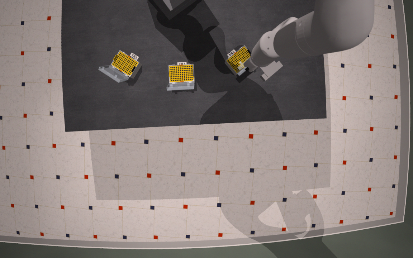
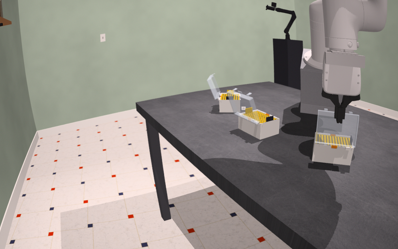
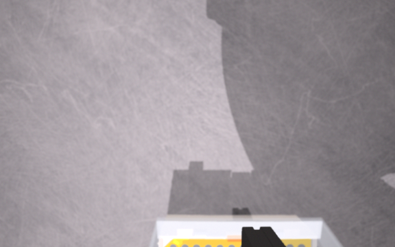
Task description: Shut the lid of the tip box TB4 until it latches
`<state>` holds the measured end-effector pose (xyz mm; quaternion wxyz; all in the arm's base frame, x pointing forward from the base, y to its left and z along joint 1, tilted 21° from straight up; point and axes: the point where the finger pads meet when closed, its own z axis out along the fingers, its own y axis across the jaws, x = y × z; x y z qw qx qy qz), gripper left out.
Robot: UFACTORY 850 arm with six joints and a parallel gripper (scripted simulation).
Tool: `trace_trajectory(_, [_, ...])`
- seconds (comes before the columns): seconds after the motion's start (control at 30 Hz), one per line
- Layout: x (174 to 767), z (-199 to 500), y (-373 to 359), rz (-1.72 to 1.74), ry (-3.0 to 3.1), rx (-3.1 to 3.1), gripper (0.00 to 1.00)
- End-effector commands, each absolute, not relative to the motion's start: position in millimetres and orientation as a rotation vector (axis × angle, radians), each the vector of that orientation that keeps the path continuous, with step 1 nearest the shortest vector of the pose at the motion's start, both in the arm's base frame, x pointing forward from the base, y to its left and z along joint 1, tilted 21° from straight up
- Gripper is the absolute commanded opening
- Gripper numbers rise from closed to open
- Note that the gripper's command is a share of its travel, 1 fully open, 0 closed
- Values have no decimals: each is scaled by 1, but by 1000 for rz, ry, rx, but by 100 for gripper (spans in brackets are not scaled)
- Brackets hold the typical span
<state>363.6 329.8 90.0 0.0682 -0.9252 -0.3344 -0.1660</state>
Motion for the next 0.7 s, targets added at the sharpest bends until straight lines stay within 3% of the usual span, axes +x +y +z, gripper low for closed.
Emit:
trace_trajectory(0.0, [360,89,327,-523,-1007,-2812,0])
trace_trajectory(0.67, [348,86,317,-523,-1007,-2812,0])
